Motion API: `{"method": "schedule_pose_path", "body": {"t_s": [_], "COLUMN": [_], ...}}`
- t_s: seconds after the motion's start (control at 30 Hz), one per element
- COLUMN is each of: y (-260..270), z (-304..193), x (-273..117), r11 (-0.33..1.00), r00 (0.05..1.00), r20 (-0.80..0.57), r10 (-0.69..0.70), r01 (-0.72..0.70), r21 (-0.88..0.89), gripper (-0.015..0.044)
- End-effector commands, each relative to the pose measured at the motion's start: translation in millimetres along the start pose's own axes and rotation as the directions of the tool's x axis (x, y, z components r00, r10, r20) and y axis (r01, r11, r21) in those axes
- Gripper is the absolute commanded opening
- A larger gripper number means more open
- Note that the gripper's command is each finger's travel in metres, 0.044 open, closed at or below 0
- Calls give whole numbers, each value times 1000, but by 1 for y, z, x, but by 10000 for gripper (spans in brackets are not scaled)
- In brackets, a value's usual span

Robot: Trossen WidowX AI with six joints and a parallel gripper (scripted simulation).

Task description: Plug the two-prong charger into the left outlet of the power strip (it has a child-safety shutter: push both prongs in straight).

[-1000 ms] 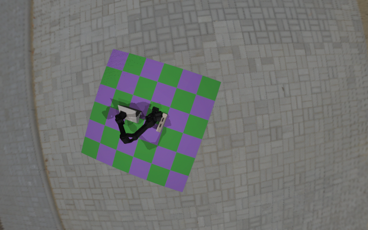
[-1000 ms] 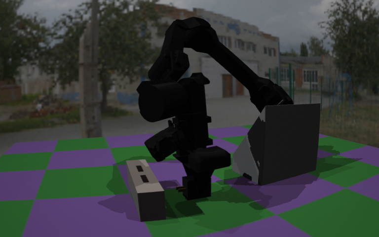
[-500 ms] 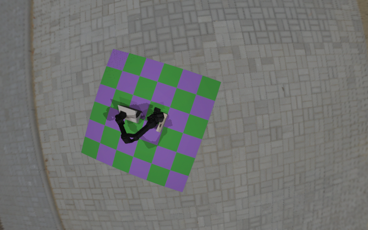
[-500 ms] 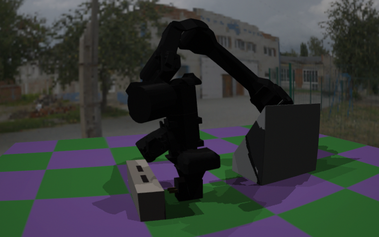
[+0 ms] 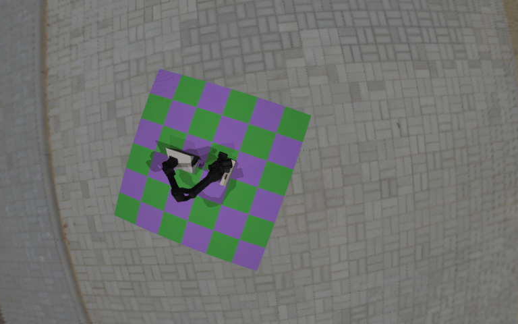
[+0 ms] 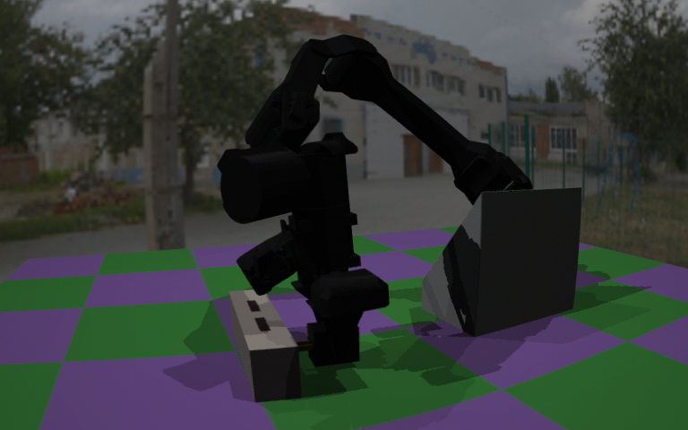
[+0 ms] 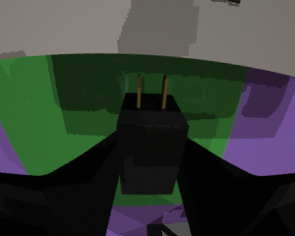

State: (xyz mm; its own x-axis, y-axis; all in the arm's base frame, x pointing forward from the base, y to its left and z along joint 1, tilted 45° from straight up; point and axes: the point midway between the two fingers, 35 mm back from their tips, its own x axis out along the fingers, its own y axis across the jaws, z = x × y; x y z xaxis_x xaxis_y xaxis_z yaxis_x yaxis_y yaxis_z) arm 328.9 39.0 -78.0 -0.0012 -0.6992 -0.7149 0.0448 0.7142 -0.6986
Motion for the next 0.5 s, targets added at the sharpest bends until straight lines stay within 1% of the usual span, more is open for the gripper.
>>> {"method": "schedule_pose_path", "body": {"t_s": [0.0, 0.47], "y": [0, 0], "z": [2, 4], "x": [-1, -1], "r11": [1000, 1000], "r00": [1000, 1000], "r20": [4, 4], "r10": [-2, -2], "r01": [2, 2], "r21": [2, 2], "gripper": [0, 0]}}
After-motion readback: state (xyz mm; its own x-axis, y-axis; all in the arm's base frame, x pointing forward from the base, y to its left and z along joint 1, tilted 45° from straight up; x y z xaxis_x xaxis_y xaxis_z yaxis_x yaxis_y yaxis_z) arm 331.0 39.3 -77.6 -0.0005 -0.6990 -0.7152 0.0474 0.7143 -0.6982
